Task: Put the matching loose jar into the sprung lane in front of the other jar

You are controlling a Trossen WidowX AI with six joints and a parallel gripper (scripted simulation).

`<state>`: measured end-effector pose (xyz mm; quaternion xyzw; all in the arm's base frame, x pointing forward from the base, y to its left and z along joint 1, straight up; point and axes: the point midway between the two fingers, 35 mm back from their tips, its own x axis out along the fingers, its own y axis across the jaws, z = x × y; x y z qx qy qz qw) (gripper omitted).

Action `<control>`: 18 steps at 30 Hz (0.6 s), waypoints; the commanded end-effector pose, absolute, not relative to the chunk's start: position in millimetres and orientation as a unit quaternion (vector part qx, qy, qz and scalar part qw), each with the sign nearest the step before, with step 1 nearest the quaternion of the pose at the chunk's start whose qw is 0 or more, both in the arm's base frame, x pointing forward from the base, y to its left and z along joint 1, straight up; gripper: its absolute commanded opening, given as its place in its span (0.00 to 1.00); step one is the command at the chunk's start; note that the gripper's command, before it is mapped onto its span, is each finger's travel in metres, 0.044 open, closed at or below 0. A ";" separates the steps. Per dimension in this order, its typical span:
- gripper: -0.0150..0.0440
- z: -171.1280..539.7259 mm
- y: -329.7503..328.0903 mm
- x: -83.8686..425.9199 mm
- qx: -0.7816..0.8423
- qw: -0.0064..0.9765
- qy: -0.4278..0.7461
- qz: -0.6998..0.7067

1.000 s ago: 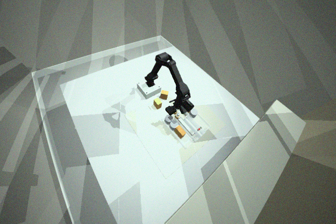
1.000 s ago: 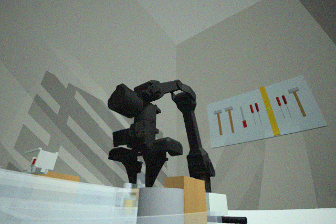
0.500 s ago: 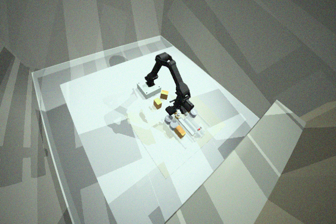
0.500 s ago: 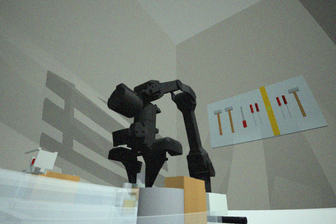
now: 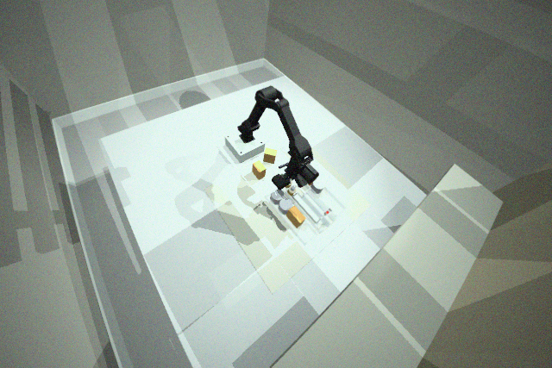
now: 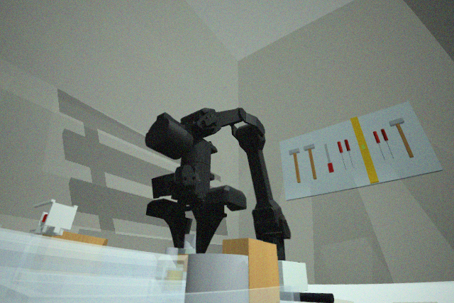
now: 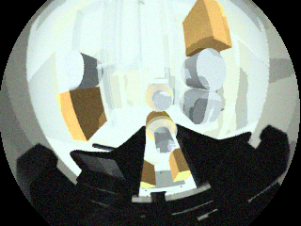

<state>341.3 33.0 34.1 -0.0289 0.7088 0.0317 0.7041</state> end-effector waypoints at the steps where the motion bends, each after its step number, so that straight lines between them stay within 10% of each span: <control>1: 0.25 38.5 33.0 350.1 -0.031 0.715 0.697 0.032; 18: 0.25 38.6 33.2 352.4 -0.031 0.716 0.697 0.032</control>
